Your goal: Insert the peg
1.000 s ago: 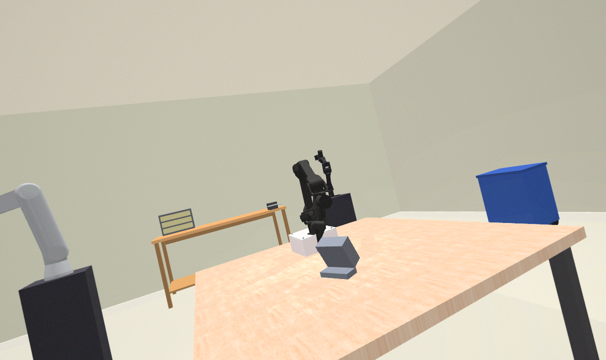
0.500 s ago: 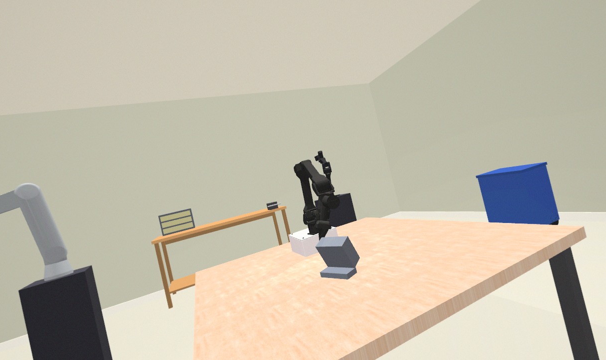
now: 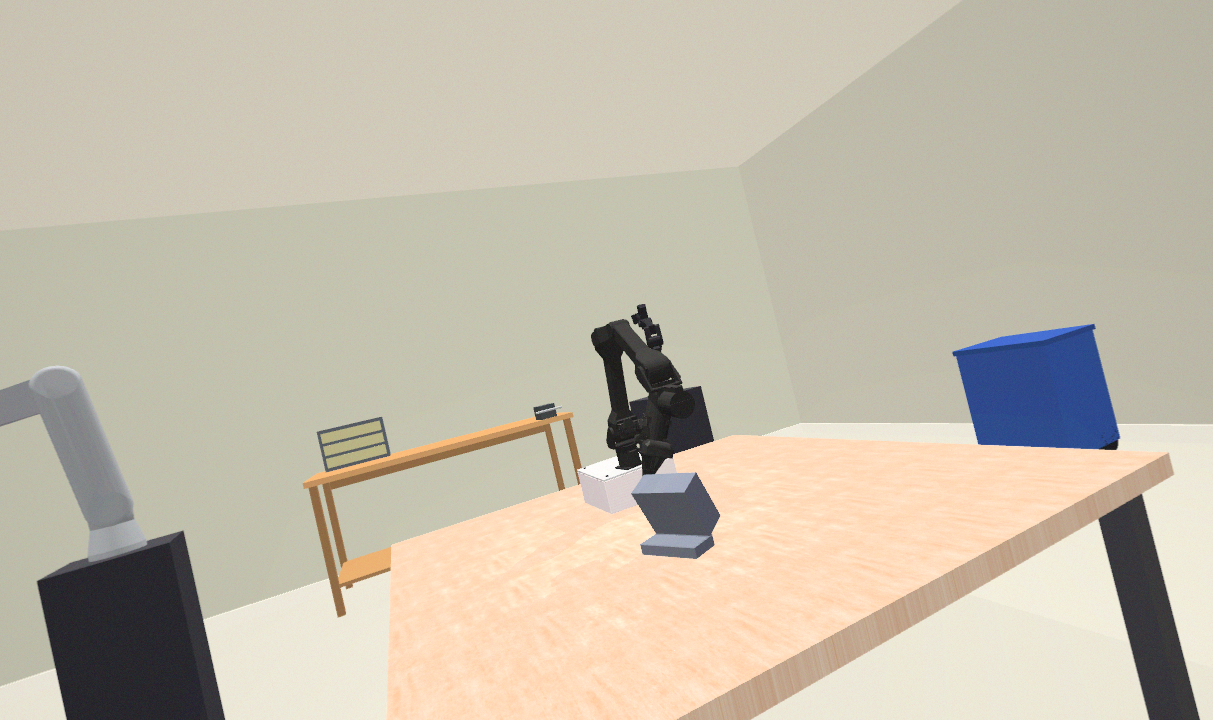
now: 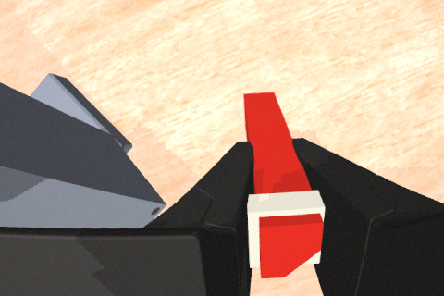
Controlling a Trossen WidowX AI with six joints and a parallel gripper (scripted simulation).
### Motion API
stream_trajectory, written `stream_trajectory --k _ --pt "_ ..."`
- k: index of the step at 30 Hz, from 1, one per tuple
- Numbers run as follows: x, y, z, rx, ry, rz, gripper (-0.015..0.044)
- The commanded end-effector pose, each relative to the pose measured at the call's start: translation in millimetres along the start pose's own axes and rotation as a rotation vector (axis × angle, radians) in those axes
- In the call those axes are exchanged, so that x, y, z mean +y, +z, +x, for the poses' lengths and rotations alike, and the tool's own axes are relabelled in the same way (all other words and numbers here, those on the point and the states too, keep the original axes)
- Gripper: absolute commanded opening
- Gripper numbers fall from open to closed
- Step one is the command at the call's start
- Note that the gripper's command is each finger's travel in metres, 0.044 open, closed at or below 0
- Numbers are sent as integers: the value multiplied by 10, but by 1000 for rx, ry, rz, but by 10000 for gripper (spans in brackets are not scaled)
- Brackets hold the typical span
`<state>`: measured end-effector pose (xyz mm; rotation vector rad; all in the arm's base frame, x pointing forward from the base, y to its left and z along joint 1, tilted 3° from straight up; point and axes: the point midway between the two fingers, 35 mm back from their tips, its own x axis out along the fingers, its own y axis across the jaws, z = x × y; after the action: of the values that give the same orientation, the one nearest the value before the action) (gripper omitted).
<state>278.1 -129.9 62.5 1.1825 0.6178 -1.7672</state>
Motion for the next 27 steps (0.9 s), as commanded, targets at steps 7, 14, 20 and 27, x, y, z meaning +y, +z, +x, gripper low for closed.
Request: stream_trajectory --k 7,14,20,27 --pt "18 -71 -22 -62 21 -43 0" --pt "32 -125 -46 -102 40 -77 0" --pt "43 -174 -69 -135 58 -105 0" --pt "57 -232 -99 -175 80 -138 0"
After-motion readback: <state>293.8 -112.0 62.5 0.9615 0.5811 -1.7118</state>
